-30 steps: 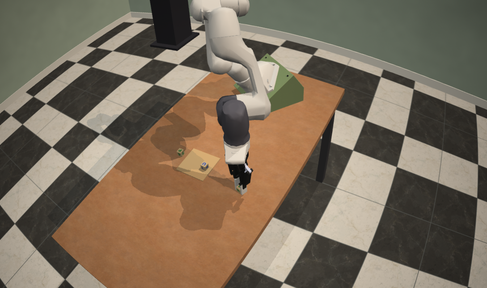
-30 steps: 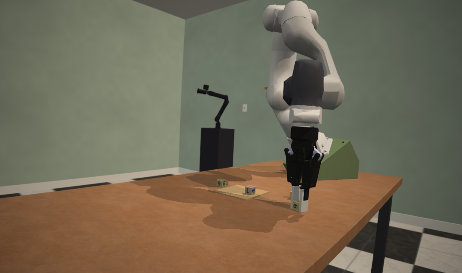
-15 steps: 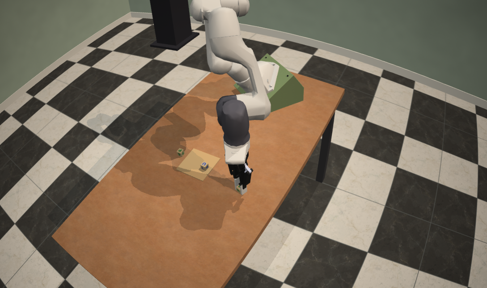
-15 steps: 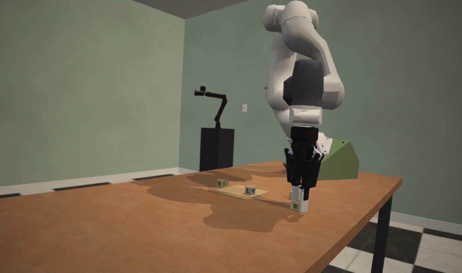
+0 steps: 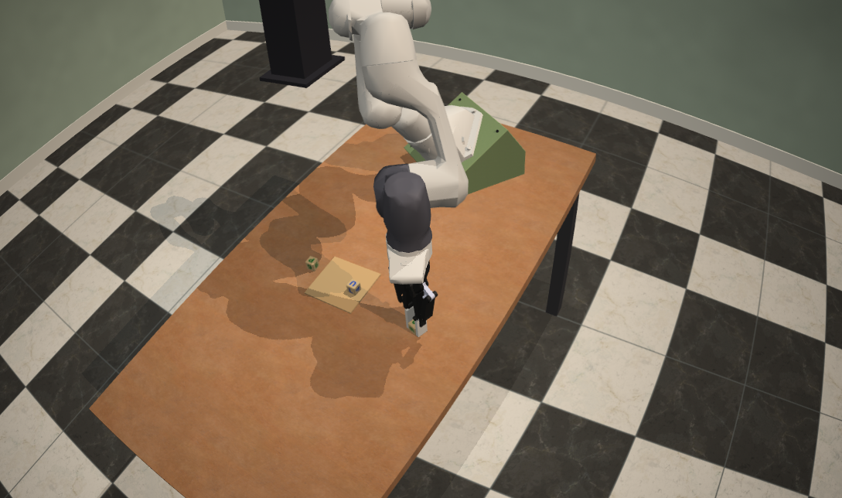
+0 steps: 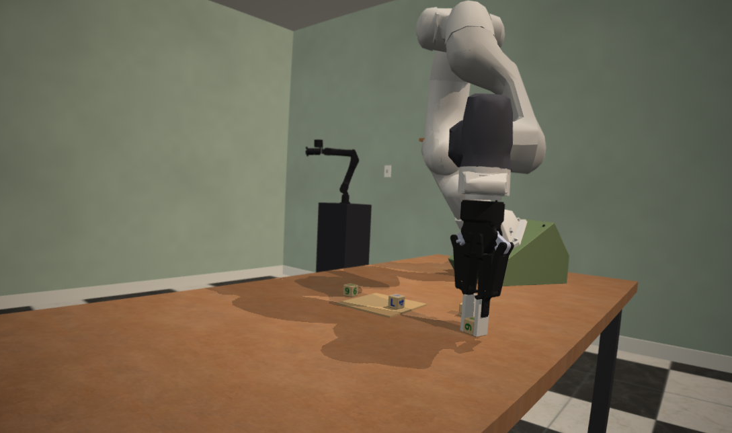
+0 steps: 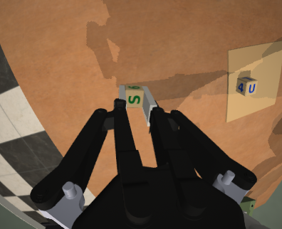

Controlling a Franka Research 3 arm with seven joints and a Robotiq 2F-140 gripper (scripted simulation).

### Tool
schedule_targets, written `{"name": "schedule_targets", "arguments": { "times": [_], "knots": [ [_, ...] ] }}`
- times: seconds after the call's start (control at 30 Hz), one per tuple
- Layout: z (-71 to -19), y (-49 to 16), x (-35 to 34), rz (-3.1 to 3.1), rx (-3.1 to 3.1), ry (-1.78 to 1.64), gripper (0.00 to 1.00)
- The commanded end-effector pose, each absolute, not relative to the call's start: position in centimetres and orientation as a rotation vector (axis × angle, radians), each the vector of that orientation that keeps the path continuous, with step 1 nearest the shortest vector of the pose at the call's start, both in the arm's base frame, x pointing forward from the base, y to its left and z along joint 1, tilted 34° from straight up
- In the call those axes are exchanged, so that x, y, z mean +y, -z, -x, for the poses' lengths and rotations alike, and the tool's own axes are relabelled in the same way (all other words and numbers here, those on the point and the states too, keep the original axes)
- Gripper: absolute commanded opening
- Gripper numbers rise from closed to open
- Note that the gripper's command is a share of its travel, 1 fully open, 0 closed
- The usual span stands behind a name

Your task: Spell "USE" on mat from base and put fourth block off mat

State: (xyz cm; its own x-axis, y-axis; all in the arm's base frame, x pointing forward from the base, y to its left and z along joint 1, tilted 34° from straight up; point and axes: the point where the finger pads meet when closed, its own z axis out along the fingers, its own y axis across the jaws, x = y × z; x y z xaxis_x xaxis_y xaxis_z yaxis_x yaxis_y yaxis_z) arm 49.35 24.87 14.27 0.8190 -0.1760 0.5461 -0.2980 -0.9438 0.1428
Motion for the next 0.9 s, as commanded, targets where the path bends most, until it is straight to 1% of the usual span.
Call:
{"name": "schedule_targets", "arguments": {
  "times": [0.0, 0.33, 0.4, 0.57, 0.87],
  "knots": [
    [-49.1, -14.6, 25.1, -2.785, -0.374, -0.803, 0.13],
    [-46.1, -19.8, 26.8, -2.785, -0.374, -0.803, 0.13],
    [-46.1, -19.8, 26.8, -2.785, -0.374, -0.803, 0.13],
    [-44.7, -22.1, 27.6, -2.785, -0.374, -0.803, 0.13],
    [-44.5, -22.5, 27.7, -2.785, -0.374, -0.803, 0.13]
  ]
}}
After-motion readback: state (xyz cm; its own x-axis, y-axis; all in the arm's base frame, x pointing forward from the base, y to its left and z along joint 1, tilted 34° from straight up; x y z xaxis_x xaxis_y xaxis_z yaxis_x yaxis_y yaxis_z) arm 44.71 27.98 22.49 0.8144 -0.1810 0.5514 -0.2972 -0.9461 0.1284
